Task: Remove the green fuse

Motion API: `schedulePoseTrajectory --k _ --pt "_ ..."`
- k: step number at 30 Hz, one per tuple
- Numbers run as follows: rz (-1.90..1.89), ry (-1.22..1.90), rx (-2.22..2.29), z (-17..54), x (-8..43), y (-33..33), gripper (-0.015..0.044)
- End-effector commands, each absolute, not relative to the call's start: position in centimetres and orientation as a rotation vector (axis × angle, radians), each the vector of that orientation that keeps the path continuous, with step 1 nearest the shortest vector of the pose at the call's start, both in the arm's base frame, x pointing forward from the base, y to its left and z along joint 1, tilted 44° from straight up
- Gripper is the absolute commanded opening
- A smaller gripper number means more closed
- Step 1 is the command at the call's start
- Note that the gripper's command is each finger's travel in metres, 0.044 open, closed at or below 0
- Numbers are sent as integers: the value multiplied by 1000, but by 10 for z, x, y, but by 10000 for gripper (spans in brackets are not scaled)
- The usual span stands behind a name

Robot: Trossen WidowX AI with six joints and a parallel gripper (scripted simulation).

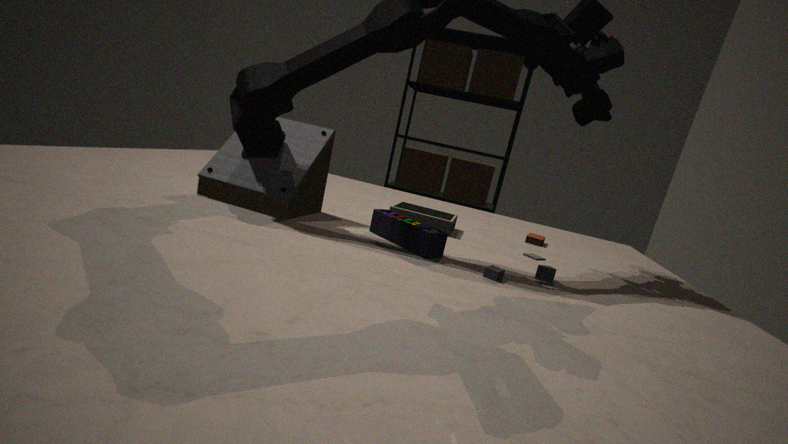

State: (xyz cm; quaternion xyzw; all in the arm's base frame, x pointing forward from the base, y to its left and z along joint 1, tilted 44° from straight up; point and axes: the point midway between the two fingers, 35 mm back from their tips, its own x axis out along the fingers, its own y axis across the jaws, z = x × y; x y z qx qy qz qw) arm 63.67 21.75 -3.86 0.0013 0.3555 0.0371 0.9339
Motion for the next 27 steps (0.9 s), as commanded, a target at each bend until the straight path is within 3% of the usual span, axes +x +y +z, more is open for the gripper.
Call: schedulePoseTrajectory --k 1,12,27 --pt "72 732 -4 -39 636 215 374" --pt "-86 1113 -432 -45 543 85 85" --pt "-11 1767 -1004 -6 328 -59 74"
